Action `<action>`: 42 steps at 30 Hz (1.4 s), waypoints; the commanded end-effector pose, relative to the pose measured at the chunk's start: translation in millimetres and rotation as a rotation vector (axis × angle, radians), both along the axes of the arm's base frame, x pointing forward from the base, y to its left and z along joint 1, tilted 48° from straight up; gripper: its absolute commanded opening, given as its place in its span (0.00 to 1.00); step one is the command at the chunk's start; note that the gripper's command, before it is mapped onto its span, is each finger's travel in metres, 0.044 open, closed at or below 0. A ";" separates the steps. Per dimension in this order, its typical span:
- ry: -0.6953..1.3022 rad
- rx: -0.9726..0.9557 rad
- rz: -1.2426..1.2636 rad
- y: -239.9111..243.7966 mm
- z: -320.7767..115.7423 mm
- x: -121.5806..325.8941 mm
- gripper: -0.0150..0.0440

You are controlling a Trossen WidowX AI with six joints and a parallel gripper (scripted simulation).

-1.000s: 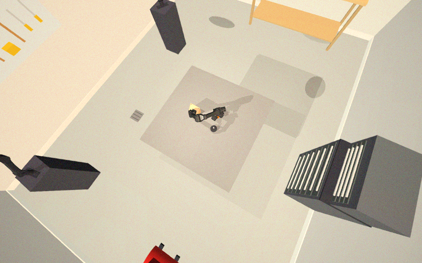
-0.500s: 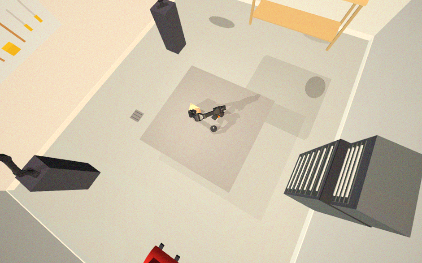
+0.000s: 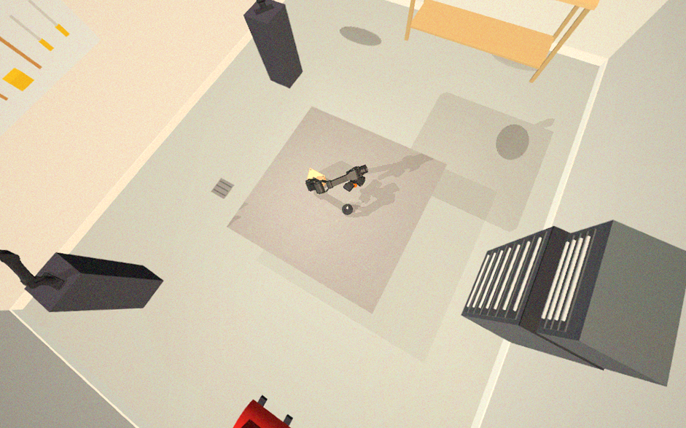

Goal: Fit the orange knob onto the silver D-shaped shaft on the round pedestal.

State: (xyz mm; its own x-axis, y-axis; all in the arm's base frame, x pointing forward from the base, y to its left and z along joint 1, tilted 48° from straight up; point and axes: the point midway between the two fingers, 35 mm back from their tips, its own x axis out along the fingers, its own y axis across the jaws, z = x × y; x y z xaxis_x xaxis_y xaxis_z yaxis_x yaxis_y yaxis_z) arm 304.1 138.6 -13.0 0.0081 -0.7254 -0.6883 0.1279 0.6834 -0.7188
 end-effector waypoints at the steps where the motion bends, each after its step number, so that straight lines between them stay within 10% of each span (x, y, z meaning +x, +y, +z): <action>1: 0.006 0.000 -0.009 14.7 14.9 -3.1 0.25; 42: -0.039 0.654 0.056 57.1 80.9 -24.5 0.25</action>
State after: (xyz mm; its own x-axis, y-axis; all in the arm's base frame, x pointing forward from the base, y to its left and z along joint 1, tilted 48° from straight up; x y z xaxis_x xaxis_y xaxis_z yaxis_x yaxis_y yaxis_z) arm 282.7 191.2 62.2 0.0645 -0.2301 -0.9710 0.1087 0.9689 -0.2224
